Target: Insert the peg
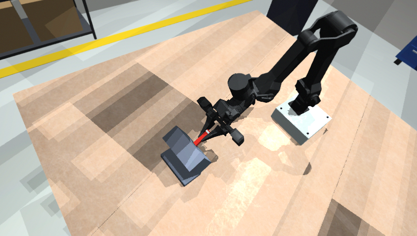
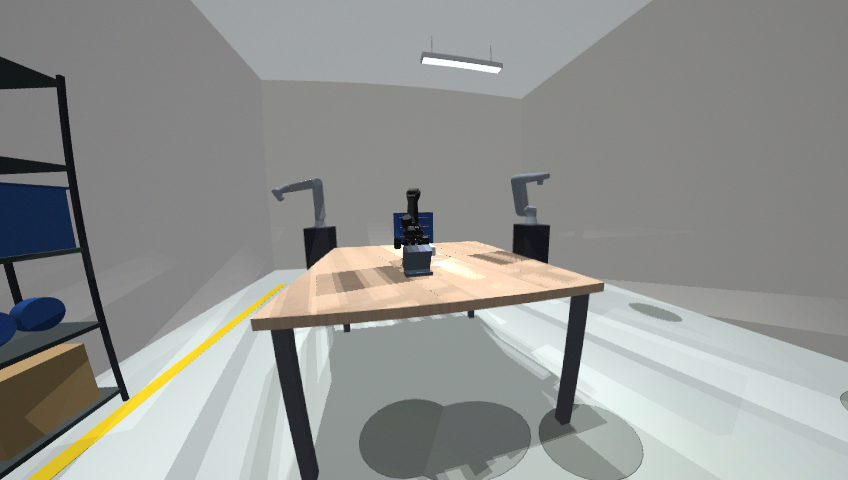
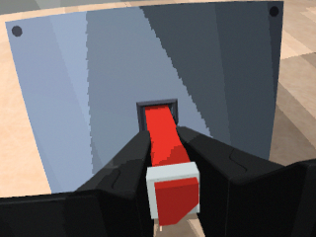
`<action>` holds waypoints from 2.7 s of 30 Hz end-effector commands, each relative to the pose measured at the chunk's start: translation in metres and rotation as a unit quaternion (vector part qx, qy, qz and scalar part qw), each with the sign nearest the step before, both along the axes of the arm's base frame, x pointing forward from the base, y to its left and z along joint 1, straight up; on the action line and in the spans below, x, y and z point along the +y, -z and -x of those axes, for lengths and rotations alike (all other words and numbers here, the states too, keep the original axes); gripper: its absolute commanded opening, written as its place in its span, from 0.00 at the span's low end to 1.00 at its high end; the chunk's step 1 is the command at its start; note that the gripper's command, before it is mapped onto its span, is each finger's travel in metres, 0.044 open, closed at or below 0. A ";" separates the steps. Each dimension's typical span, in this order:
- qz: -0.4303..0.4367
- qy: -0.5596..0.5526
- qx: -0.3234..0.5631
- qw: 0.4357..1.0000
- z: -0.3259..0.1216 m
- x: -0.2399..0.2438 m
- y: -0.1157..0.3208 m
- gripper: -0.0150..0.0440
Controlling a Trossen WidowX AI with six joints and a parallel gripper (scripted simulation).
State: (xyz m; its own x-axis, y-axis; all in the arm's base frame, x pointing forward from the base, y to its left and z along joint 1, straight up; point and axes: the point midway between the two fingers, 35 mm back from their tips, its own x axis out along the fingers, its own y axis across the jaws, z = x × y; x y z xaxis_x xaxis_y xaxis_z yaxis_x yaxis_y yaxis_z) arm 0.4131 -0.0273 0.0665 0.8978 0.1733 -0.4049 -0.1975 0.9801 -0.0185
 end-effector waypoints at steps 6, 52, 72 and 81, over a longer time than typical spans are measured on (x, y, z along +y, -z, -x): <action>-0.002 0.003 0.001 1.000 -0.006 0.000 0.003 0.25; -0.001 0.001 0.001 1.000 0.008 -0.004 -0.008 1.00; -0.001 0.002 0.002 1.000 0.026 -0.009 -0.018 1.00; -0.002 0.002 0.003 1.000 0.033 -0.011 -0.022 1.00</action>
